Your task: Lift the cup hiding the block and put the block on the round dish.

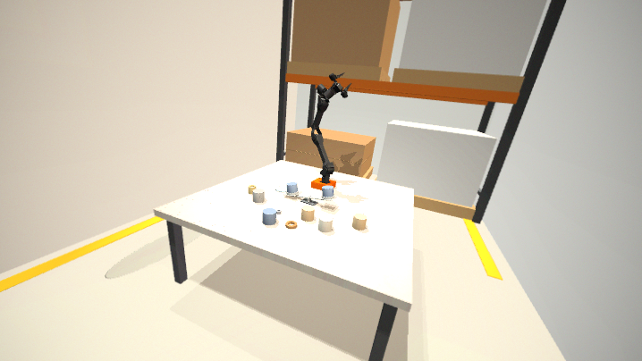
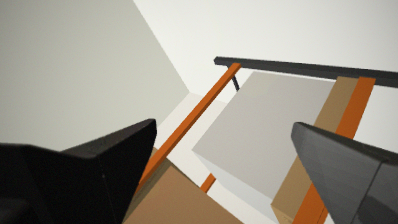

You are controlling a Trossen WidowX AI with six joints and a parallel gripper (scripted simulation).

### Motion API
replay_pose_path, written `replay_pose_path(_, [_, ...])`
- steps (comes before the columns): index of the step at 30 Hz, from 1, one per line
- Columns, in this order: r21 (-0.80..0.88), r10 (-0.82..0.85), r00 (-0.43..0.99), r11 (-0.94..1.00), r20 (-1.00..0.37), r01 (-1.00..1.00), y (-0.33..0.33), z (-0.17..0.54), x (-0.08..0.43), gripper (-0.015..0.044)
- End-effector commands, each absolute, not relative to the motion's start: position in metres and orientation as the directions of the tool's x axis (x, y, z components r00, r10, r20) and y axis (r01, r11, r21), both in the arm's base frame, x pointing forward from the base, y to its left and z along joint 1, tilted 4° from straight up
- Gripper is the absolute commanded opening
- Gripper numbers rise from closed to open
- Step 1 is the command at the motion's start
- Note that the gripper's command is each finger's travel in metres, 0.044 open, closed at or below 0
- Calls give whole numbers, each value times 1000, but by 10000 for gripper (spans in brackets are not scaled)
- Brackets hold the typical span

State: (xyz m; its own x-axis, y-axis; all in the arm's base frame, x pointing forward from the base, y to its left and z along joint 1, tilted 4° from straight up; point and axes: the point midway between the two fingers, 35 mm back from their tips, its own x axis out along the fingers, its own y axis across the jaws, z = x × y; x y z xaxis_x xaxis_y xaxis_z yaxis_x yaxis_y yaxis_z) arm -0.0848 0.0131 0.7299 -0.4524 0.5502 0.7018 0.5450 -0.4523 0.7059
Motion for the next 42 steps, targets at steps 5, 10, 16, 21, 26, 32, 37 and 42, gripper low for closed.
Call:
replay_pose_path(5, [719, 611, -397, -484, 685, 498, 34, 722, -75, 440])
replay_pose_path(10, [746, 690, -311, -515, 653, 422, 62, 709, -60, 440])
replay_pose_path(16, [782, 766, -224, -512, 603, 355, 90, 689, -42, 440])
replay_pose_path(21, [807, 806, -166, -507, 569, 304, 105, 677, -31, 440])
replay_pose_path(26, [849, 859, -67, -486, 508, 208, 127, 656, -11, 440])
replay_pose_path(32, [900, 904, 56, -427, 423, 92, 149, 628, 15, 440])
replay_pose_path(37, [938, 926, 161, -347, 342, 1, 164, 601, 37, 440])
replay_pose_path(42, [967, 931, 263, -241, 254, -80, 175, 572, 60, 440])
